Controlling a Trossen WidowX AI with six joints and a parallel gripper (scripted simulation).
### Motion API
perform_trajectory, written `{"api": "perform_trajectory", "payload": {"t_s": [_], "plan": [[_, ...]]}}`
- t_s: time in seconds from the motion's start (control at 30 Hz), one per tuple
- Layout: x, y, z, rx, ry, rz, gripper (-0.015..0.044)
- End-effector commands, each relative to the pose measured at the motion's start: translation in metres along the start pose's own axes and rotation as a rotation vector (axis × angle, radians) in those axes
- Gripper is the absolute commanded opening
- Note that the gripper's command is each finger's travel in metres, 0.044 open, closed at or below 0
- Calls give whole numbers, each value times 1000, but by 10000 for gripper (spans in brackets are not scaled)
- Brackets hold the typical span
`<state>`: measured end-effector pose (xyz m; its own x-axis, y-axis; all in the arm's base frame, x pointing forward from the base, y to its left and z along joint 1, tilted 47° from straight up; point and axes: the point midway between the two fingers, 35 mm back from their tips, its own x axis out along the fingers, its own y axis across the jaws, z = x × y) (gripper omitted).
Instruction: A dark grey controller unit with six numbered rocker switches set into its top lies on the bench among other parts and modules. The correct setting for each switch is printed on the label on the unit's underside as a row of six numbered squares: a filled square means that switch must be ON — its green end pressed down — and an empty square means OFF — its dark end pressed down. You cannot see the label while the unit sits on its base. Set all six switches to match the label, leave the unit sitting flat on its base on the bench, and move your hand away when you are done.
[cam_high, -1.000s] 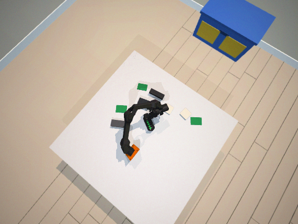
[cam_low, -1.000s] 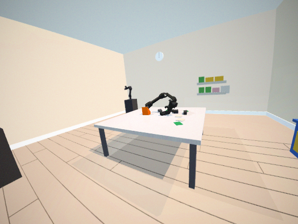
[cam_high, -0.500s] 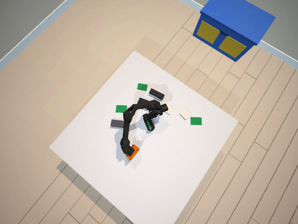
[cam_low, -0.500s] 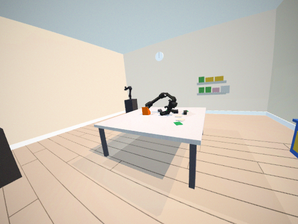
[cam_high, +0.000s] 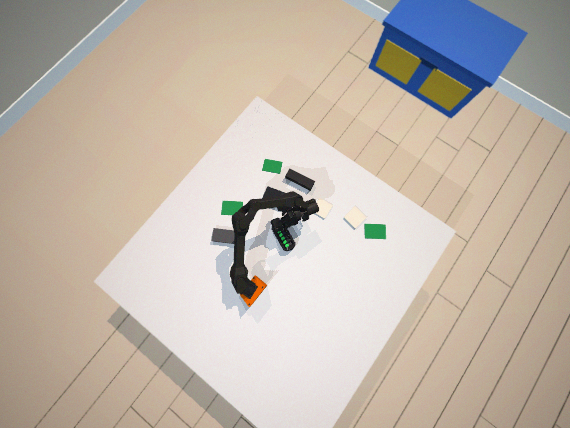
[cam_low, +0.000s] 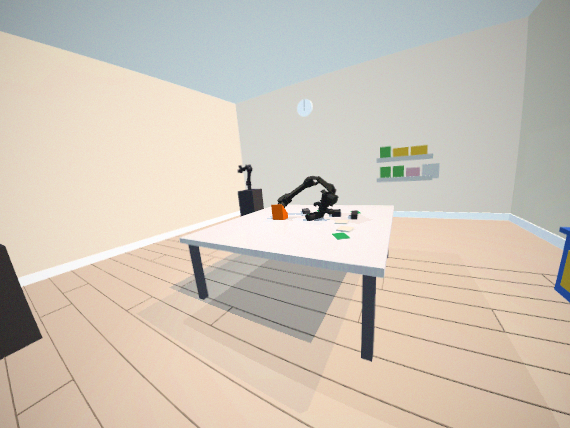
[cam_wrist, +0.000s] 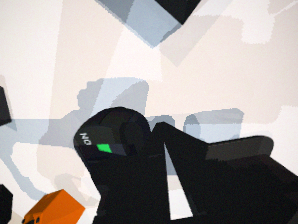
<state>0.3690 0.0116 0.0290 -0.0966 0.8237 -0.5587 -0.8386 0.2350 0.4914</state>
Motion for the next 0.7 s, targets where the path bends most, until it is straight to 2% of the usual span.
{"api": "perform_trajectory", "payload": {"t_s": [0.0, 0.67], "plan": [[4, 7, -1, 12, 1, 9, 0], [10, 29, -5, 13, 1, 10, 0]]}}
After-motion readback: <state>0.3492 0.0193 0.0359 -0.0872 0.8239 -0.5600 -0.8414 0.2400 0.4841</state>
